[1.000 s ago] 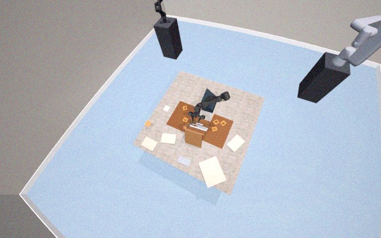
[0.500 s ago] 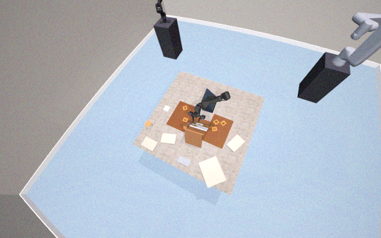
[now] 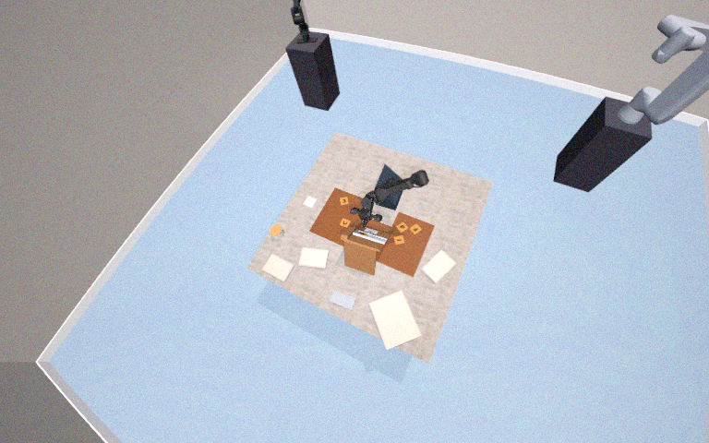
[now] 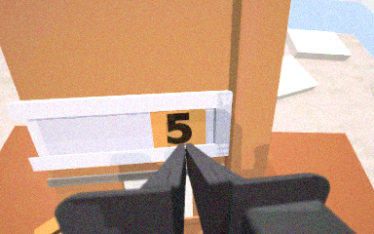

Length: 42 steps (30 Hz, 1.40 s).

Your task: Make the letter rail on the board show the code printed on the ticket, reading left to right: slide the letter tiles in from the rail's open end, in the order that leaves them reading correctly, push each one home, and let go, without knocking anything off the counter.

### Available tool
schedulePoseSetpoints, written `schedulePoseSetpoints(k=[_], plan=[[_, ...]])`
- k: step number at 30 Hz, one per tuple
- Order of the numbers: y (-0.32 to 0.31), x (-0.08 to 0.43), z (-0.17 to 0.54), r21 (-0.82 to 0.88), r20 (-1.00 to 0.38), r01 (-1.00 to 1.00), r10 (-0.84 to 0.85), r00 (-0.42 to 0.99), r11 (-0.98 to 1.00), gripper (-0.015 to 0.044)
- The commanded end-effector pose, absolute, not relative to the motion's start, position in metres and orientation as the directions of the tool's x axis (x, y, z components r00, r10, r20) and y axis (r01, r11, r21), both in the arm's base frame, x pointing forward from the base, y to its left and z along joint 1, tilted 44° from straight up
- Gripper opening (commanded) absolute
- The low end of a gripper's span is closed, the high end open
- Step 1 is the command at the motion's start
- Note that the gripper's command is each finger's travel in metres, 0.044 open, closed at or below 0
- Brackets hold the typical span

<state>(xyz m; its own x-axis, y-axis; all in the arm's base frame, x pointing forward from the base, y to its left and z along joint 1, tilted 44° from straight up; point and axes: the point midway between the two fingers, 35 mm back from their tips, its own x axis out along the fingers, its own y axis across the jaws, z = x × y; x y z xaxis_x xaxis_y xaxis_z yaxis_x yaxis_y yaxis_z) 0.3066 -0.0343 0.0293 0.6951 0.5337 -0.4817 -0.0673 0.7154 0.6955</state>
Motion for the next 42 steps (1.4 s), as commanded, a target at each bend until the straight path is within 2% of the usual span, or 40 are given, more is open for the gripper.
schedulePoseSetpoints(k=[1, 5, 11, 19, 42], plan=[[-0.034, 0.307, 0.029, 0.695, -0.486, -0.065, 0.535, 0.691, 0.716, 0.0], [-0.033, 0.319, 0.027, 0.687, -0.566, -0.037, 0.567, 0.599, 0.725, 0.0], [-0.024, 0.332, 0.033, 0.675, -0.67, -0.033, 0.631, 0.39, 0.737, 0.0], [-0.006, 0.333, 0.058, 0.693, -0.711, -0.08, 0.698, 0.086, 0.716, 0.0], [-0.004, 0.338, 0.058, 0.694, -0.711, -0.081, 0.699, 0.079, 0.715, 0.0]])
